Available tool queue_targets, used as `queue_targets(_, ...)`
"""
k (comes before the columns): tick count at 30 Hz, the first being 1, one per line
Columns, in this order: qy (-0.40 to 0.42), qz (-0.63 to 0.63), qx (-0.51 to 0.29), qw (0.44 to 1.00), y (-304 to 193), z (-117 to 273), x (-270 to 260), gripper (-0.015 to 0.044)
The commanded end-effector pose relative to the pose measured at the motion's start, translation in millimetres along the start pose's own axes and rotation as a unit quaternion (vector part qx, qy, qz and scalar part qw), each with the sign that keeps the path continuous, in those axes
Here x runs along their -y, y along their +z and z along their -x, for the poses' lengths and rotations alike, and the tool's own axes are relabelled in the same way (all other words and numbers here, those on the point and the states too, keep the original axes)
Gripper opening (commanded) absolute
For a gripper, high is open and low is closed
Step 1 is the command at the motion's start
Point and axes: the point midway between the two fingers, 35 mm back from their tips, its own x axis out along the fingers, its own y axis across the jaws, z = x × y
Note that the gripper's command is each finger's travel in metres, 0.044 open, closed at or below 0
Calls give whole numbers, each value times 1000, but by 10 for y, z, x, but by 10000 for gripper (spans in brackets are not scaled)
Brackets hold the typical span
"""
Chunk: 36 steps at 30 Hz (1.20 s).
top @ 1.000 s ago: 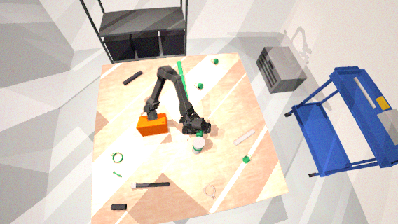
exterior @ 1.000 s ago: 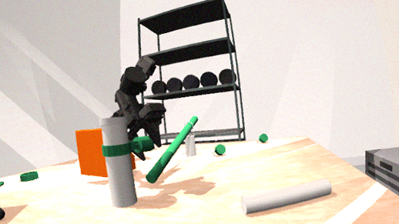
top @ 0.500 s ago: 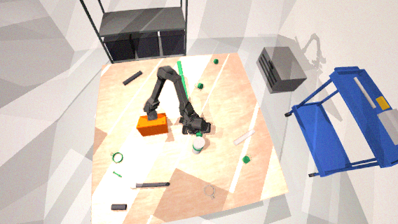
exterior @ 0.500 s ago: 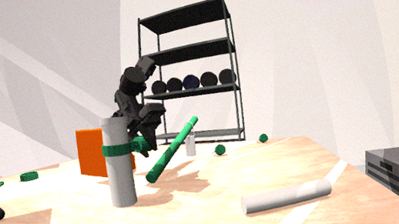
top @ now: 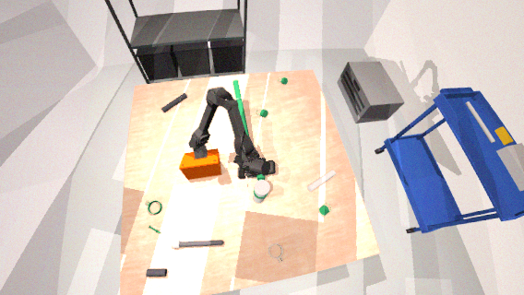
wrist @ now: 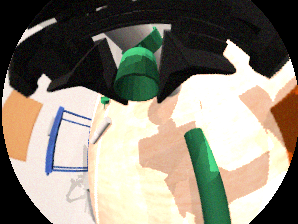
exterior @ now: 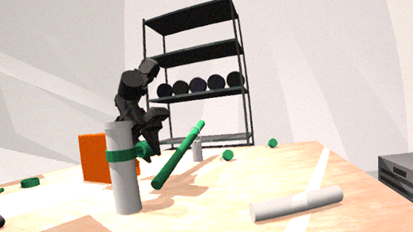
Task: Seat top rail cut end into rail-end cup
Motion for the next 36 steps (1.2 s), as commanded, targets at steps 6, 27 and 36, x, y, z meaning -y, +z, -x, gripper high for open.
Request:
queue_targets(6, 1, 26, 16, 1000, 0, 27, -55, 0)
queue_targets(27, 1, 86, 50, 995, -20, 91, -166, 0)
queue_targets(36, 1, 102, 59, 993, -28, 110, -197, 0)
